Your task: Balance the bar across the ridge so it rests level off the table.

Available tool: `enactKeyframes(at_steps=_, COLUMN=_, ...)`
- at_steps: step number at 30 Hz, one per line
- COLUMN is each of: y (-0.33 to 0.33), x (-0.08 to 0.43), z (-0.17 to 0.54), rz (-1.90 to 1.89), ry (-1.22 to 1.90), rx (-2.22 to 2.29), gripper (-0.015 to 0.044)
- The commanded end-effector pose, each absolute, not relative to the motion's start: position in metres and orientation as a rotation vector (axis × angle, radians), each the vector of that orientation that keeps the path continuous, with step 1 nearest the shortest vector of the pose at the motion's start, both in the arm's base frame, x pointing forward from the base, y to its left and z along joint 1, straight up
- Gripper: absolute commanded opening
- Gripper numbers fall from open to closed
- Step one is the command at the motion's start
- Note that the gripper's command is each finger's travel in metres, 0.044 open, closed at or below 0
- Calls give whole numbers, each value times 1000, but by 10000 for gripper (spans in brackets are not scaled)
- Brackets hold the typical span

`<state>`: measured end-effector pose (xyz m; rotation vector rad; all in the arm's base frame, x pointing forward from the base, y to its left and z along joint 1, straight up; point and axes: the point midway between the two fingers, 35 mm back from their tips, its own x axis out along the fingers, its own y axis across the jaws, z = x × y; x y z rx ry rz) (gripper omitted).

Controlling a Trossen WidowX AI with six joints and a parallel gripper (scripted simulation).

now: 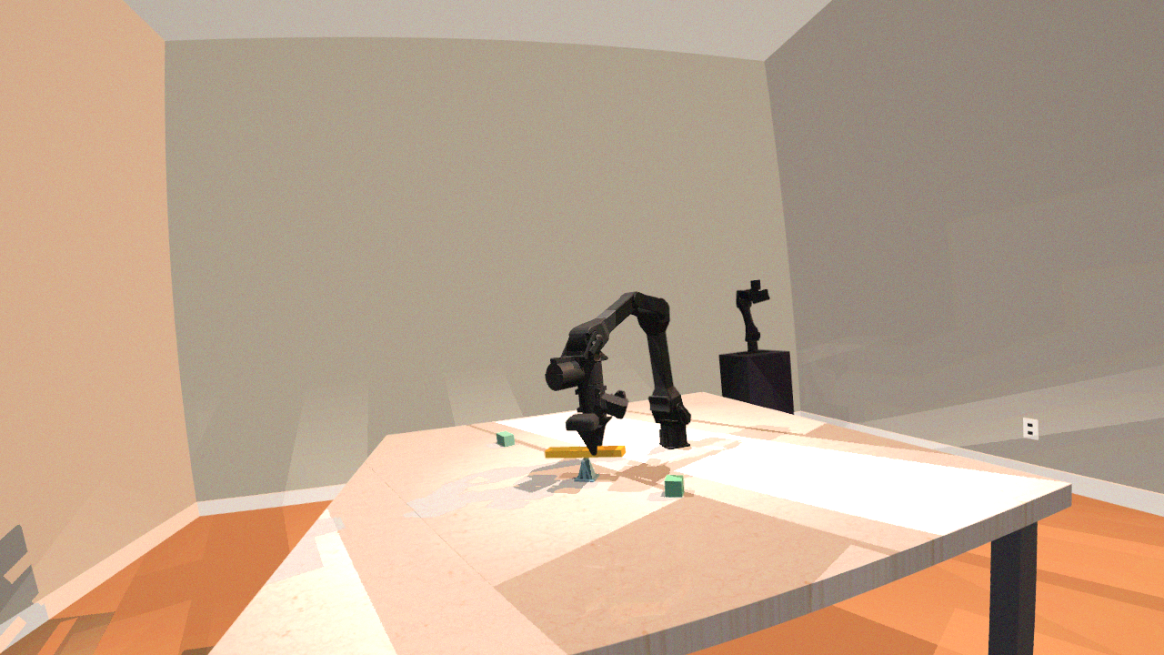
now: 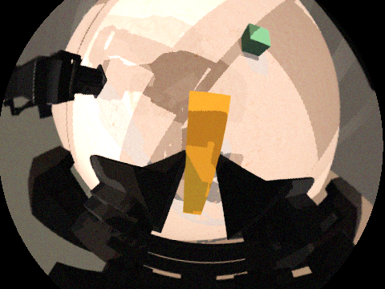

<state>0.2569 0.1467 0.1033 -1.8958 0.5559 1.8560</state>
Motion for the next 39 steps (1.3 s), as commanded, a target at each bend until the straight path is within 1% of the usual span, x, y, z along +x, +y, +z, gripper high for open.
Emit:
enactKeyframes(at_steps=1, y=147, x=257, z=103, rz=1859, ry=547, rx=-1899, gripper=0)
enactKeyframes(at_steps=39, y=147, x=258, z=100, rz=1859, ry=547, rx=-1899, gripper=0)
